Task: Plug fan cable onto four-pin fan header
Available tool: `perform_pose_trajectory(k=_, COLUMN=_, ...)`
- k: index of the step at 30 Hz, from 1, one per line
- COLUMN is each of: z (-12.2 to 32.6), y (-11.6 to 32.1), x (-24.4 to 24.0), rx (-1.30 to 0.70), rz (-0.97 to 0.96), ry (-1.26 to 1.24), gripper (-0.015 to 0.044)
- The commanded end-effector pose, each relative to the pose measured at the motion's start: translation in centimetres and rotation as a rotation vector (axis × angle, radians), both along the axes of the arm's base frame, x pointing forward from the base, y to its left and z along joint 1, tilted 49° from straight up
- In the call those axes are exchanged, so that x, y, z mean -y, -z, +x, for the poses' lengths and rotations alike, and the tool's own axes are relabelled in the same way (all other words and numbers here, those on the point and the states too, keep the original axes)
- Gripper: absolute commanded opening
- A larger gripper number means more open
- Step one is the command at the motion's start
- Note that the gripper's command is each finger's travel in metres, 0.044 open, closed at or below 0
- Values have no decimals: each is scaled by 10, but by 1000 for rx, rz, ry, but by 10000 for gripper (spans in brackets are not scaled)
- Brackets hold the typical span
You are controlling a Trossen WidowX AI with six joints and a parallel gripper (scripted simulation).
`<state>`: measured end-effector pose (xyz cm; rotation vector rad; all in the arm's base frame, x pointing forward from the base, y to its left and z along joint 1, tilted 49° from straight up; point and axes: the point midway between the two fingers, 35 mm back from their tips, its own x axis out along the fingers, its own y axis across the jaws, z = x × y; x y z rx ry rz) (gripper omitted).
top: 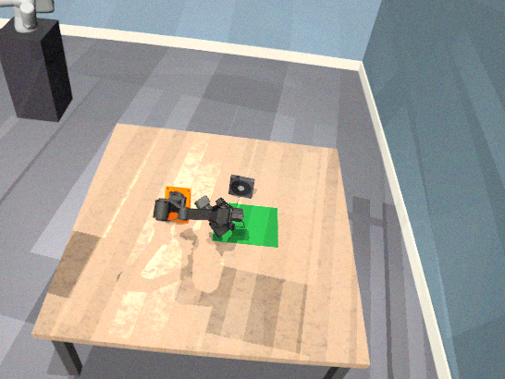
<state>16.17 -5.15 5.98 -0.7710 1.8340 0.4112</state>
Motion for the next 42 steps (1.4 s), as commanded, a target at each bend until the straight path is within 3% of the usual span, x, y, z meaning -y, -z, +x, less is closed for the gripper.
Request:
perform_pose_trajectory(k=1, z=6, y=-5, x=0, rx=17, rz=-88, ry=6, gripper=205)
perform_pose_trajectory(k=25, z=41, y=-39, x=-16, rx=287, rz=-510, ry=-27, gripper=205)
perform_pose_trajectory(k=30, z=38, y=-37, x=-16, rx=274, rz=-498, ry=-29, gripper=205)
perform_pose_trajectory(k=35, z=42, y=-37, x=-20, rx=311, rz=-507, ry=20, gripper=336)
perform_pose_trajectory(k=39, z=58, y=-35, x=-41, rx=493, rz=-521, ry=292, gripper=440)
perform_pose_trajectory(k=42, z=69, y=-33, x=-57, rx=629, rz=-534, ry=507, gripper=440)
